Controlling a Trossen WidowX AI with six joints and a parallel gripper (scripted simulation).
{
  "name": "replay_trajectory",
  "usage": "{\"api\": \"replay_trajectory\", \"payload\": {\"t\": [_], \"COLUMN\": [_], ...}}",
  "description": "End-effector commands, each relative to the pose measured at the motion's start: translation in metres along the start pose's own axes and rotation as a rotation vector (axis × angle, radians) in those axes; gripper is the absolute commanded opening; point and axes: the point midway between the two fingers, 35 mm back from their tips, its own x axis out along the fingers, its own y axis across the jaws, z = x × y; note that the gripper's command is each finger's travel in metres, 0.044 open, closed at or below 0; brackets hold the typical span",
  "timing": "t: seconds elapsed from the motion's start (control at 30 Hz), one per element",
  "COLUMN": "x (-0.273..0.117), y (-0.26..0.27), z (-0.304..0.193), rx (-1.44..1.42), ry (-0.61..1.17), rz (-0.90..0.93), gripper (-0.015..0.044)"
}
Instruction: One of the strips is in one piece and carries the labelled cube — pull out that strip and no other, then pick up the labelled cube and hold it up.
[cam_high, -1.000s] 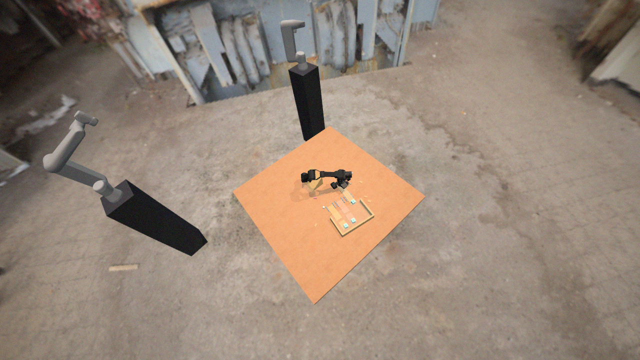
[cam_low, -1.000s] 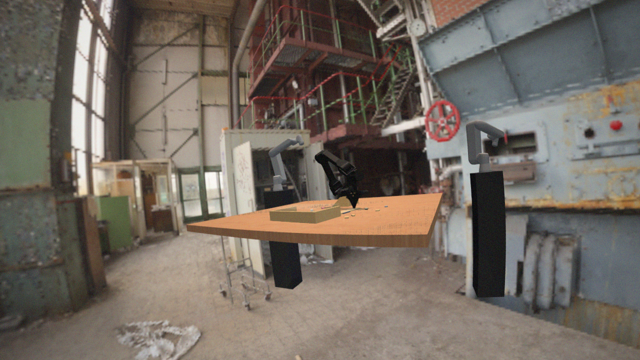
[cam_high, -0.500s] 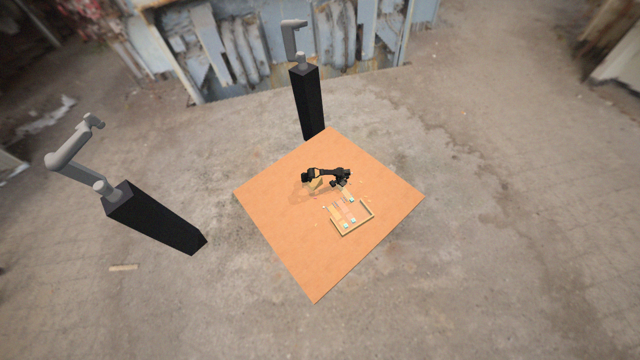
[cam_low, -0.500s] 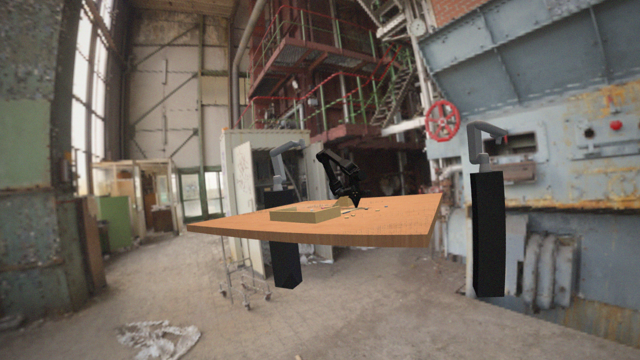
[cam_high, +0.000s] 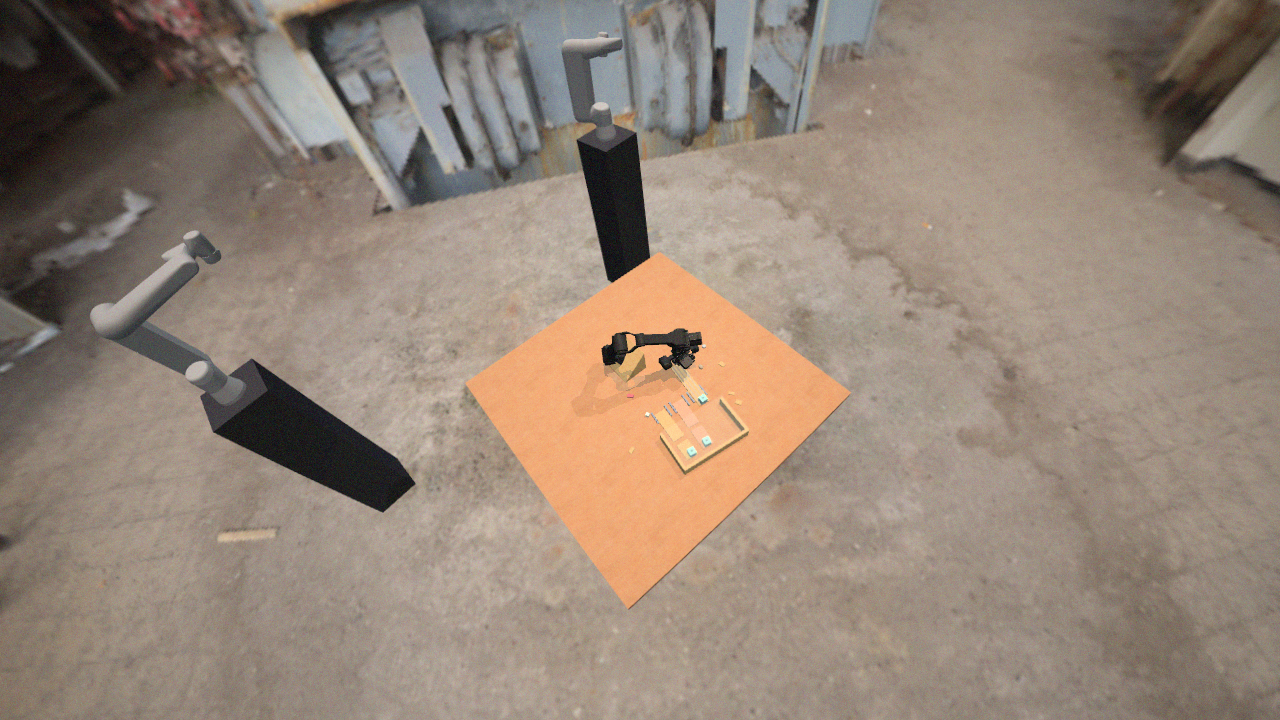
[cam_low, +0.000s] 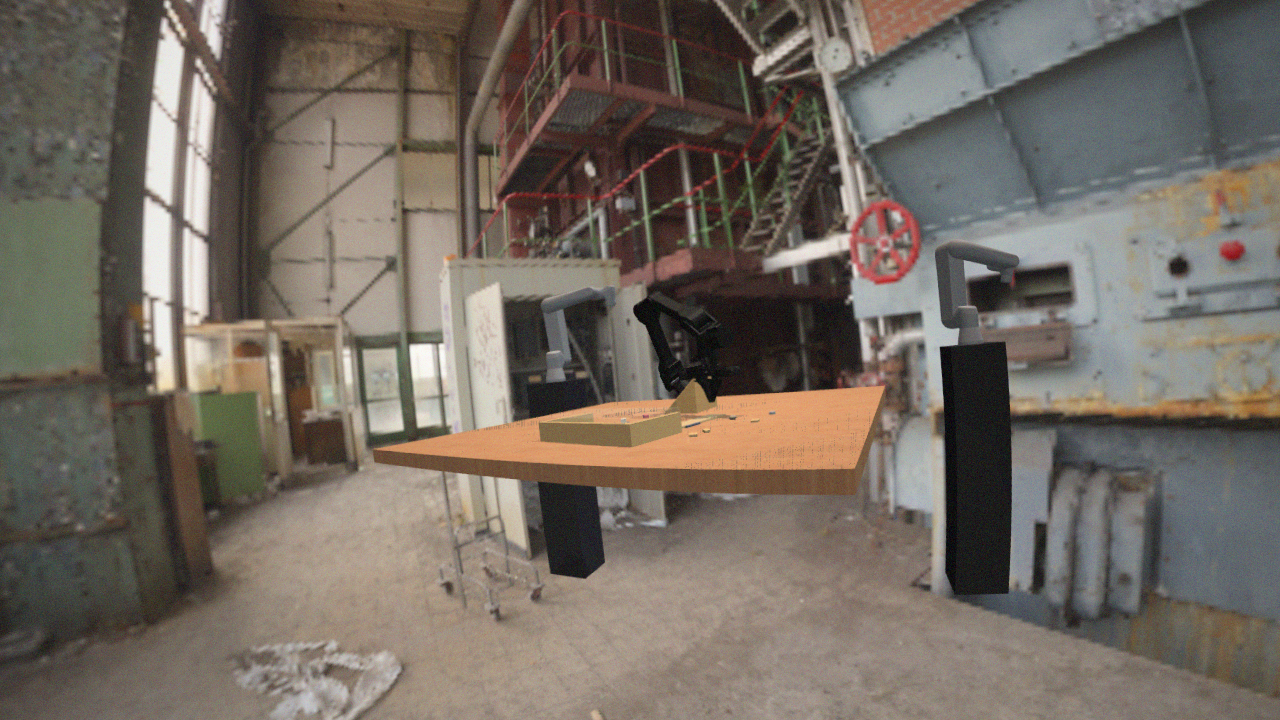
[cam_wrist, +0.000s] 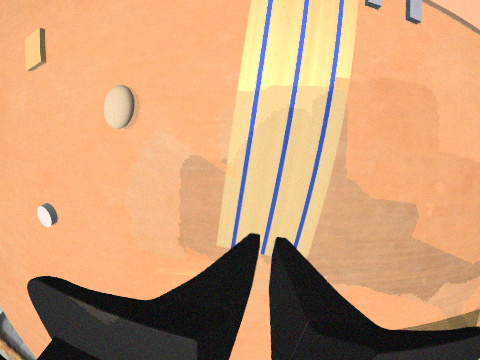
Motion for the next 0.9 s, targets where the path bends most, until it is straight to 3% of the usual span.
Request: {"api": "replay_trajectory", "payload": {"t": [0.0, 0.43, 0.87], "x": [-0.001, -0.006, -0.012], "y": [-0.001, -0.003, -0.005], "z": [0.017, 0.066, 0.116], "rx": [-0.003, -0.002, 0.000], "ry": [0.006, 0.004, 0.002], "rz": [-0.004, -0.005, -0.006], "gripper": [0.0105, 0.0440, 0.0440]}}
